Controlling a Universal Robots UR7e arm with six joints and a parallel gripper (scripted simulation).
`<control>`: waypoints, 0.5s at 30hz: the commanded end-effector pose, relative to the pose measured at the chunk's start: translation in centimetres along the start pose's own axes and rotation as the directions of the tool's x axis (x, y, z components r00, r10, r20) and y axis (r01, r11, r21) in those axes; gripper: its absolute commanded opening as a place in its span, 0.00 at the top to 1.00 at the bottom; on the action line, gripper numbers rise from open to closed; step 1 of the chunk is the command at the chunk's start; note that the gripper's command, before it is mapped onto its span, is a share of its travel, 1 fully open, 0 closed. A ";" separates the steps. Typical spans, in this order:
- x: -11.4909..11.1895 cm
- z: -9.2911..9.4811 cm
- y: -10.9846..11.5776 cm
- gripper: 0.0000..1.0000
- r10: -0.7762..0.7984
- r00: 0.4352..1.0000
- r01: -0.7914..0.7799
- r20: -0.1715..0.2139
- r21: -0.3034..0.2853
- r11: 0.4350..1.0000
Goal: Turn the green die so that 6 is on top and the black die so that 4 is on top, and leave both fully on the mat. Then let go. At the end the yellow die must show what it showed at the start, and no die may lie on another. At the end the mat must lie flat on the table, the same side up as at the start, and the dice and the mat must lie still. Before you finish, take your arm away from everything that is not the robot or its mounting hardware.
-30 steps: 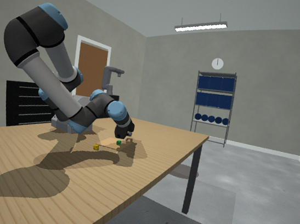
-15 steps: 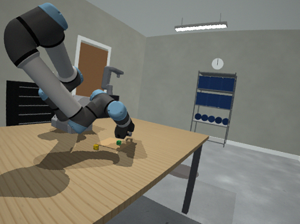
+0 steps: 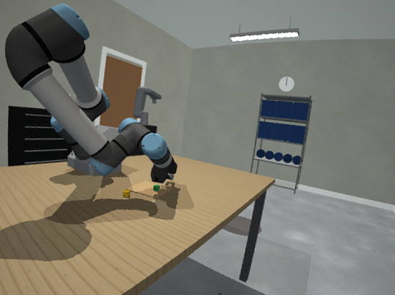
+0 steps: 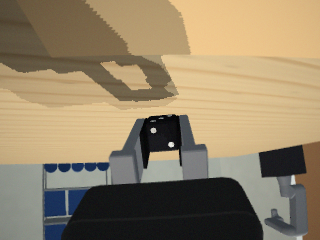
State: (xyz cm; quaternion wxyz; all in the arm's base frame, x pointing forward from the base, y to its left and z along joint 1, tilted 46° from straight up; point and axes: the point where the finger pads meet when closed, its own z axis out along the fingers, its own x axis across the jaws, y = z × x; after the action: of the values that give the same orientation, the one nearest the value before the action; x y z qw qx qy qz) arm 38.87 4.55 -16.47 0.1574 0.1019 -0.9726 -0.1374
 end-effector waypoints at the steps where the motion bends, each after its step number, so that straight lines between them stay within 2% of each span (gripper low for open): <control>1: 0.0 0.1 -0.1 0.60 -0.001 1.000 0.001 0.001 0.000 1.000; 15: 0.0 0.4 -0.7 0.60 -0.001 1.000 0.001 0.001 0.000 1.000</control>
State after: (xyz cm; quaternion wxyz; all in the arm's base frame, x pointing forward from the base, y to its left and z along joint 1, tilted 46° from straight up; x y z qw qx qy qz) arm 38.85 3.98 -17.02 0.1575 0.1018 -0.9726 -0.1375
